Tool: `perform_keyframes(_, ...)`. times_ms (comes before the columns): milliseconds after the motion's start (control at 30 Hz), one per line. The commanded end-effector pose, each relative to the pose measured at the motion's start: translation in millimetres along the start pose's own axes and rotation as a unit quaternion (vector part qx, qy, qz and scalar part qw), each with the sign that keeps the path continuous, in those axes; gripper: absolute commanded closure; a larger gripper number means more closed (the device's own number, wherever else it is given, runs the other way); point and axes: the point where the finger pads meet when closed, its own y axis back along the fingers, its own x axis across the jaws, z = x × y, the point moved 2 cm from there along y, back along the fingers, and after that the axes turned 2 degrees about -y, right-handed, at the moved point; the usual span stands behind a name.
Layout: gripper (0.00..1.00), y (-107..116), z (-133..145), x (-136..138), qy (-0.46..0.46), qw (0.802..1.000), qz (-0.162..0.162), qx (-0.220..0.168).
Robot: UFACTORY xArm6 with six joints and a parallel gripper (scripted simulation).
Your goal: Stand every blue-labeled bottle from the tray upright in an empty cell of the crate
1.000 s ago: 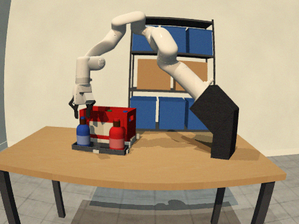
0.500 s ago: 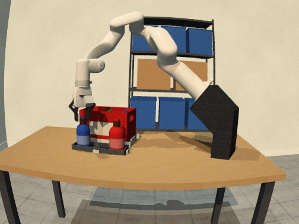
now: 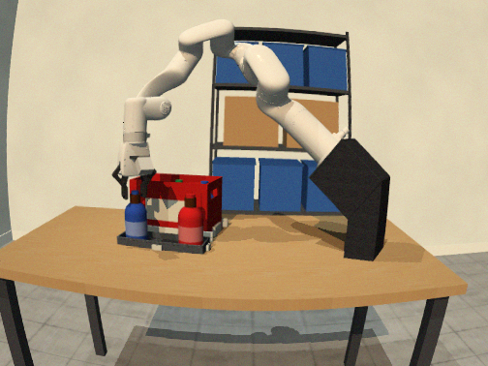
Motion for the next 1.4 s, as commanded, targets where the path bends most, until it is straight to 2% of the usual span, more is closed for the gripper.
perform_keyframes(0,0.35,1.0,0.7,1.0,0.000,1.000,0.001,0.000)
perform_keyframes(133,0.35,1.0,0.7,1.0,0.000,1.000,0.001,0.000)
perform_keyframes(167,1.00,1.0,0.7,1.0,0.000,1.000,0.001,0.000)
perform_keyframes(1367,1.00,1.0,0.7,1.0,0.000,1.000,0.001,0.000)
